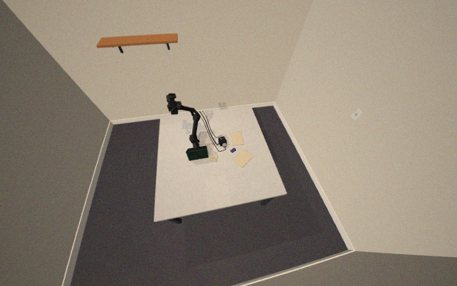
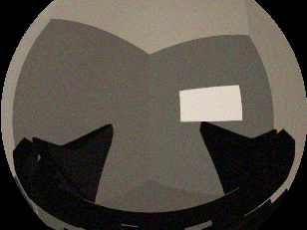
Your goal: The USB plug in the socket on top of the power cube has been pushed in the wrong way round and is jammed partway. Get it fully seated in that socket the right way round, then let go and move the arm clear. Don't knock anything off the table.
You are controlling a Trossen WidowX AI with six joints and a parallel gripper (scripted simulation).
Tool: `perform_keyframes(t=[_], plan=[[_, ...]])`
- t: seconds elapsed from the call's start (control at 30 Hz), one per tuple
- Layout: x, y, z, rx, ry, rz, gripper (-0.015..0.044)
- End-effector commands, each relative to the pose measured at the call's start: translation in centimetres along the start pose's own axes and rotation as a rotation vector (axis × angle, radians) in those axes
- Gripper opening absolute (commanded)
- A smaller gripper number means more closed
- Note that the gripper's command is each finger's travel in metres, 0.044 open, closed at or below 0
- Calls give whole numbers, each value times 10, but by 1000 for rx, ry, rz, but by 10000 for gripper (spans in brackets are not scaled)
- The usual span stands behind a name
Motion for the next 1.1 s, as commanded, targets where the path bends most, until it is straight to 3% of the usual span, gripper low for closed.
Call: perform_keyframes(t=[0.0,0.3,0.57,0.83,1.07], plan=[[31,11,45,-106,73,362,440],[111,86,136,-244,470,1144,440],[181,201,167,-152,1007,1625,440],[250,319,146,256,1603,1832,440],[302,409,80,895,1989,1706,440]])
Point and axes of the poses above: the point midway between the two fingers, 35 mm back from their tips, its own z axis out along the fingers, its own x axis across the jaws, y = z × x, the point moved 1 cm from there along -z, back along the fingers, and after that the axes turned 3 degrees about z, right-handed, at the moved point
